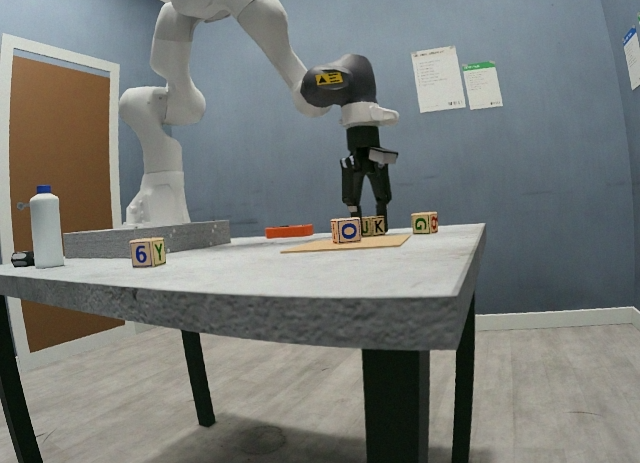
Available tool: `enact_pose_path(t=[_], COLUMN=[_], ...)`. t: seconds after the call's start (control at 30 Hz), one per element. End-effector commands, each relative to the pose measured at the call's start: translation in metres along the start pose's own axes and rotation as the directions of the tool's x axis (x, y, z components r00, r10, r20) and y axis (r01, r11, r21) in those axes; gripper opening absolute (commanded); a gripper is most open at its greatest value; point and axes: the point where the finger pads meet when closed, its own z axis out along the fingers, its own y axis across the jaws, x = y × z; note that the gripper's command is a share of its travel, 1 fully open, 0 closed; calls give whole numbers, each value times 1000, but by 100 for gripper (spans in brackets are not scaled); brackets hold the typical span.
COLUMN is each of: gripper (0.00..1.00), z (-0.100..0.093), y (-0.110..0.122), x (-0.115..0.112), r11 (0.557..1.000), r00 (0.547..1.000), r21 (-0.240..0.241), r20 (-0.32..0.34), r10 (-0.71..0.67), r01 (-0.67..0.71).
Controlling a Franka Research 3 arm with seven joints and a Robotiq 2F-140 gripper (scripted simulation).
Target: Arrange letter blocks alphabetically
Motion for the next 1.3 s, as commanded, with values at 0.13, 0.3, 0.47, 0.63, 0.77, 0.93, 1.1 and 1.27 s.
enact_pose_path(t=[0.13, 0.3, 0.47, 0.63, 0.77, 0.93, 1.1, 1.27], gripper=[55, 55, 55, 55, 55, 55, 55, 44], z=[1, 1, 1, 1, 1, 1, 1, 1], y=[-3, -3, -3, -3, -3, -3, -3, -3], x=[2, 2, 2, 2, 2, 2, 2, 2], r11=[1000, 1000, 1000, 1000, 1000, 1000, 1000, 1000], r00=[1000, 1000, 1000, 1000, 1000, 1000, 1000, 1000], r21=[8, 8, 8, 8, 8, 8, 8, 8], r20=[-7, -7, -7, -7, -7, -7, -7, -7], r10=[15, 15, 15, 15, 15, 15, 15, 15], r01=[-15, -15, -15, -15, -15, -15, -15, -15])
